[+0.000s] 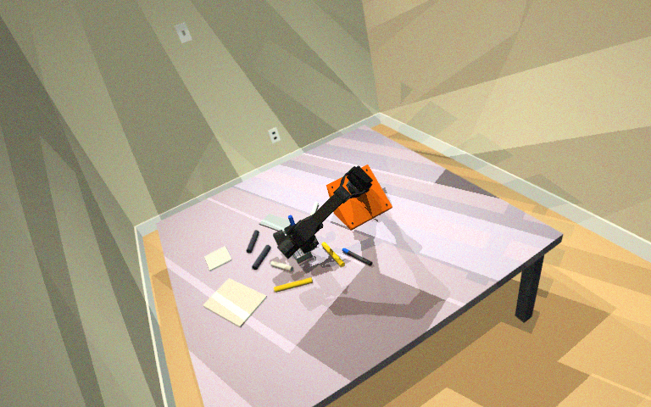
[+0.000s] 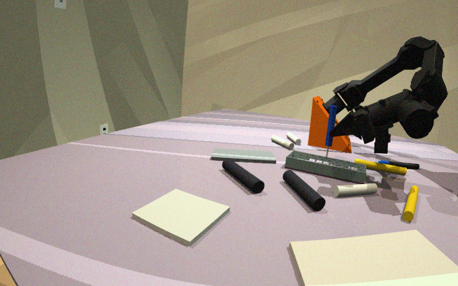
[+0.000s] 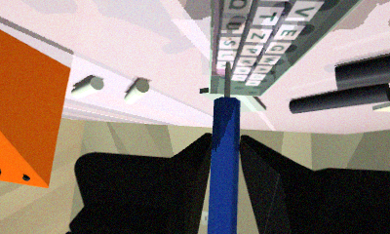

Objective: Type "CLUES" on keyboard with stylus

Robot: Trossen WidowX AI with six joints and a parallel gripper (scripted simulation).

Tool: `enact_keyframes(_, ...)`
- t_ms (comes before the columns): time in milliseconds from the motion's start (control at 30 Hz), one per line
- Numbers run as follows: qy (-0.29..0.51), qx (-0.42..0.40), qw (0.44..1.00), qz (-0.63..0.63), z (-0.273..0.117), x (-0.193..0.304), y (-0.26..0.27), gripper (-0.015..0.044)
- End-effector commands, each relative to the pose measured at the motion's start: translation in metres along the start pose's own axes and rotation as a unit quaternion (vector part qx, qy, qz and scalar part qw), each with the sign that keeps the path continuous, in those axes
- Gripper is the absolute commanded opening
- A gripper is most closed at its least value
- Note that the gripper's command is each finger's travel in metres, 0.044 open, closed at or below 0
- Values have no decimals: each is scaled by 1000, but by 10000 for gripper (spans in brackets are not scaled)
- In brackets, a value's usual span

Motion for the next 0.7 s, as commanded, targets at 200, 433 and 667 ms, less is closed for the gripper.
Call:
enact_keyframes(200, 1, 0, 1000, 2, 0, 0, 0, 81)
enact_keyframes(433, 1, 0, 1000, 2, -1, -1, -1, 81)
enact_keyframes(667, 1, 0, 1000, 2, 0, -3, -1, 81)
Point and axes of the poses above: the point midway between the two fingers, 35 mm back from their tips, its own z axis out along the fingers, its own y axis across the jaws, x = y × z, the point moved 8 cm from there along -z, back along the fingers, and after that the axes turned 10 degrees about -z, right-handed, at the moved point
